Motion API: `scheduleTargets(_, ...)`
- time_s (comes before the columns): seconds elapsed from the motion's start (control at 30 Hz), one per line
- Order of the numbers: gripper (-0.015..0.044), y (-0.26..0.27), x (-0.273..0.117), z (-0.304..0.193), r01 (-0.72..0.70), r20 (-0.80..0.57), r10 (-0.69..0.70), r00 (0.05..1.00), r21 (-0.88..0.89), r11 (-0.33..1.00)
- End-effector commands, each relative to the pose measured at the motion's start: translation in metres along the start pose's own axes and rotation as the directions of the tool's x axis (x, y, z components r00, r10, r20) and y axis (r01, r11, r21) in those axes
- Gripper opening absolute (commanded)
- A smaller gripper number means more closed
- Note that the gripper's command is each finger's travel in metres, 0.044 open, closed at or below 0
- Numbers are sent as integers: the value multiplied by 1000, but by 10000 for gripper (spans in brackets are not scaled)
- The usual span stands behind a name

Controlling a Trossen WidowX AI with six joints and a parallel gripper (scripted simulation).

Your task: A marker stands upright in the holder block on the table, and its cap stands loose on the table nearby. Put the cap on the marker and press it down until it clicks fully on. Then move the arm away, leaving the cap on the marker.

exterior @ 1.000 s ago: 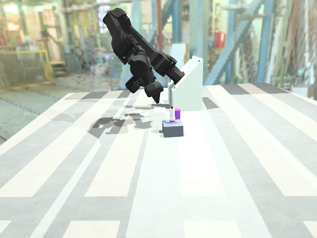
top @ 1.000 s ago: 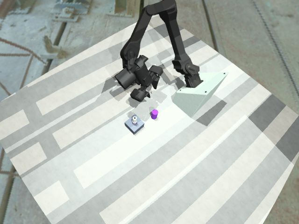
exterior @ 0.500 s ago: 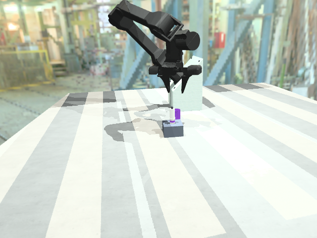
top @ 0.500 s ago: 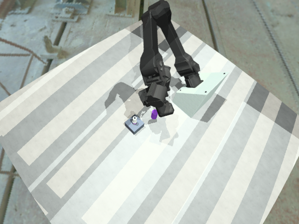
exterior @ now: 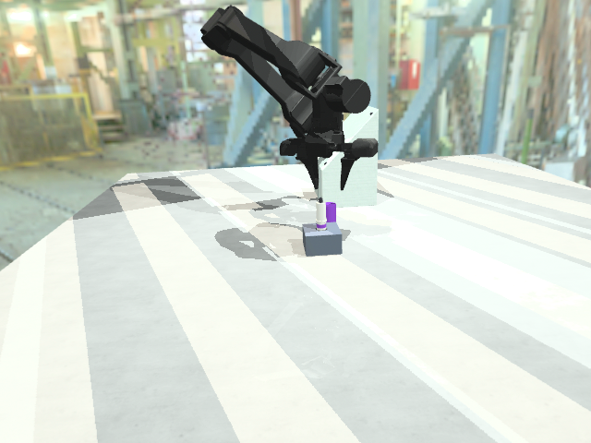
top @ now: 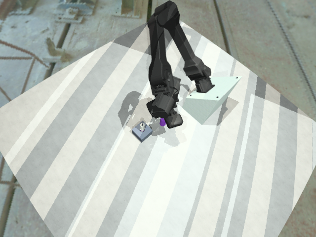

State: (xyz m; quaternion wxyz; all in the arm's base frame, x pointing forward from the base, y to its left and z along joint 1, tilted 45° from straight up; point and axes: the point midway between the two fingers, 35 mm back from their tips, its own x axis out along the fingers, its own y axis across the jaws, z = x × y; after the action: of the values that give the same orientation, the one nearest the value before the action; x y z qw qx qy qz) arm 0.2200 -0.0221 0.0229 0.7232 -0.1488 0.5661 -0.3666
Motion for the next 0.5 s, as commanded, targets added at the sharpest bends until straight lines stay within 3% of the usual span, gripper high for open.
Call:
scheduleTargets(0.0, 249, -2, 14, 0, 10, -4, -10, 1000, -7, 1000)
scheduleTargets(0.47, 249, -1, 31, 0, 8, -4, -8, 1000, -7, 1000)
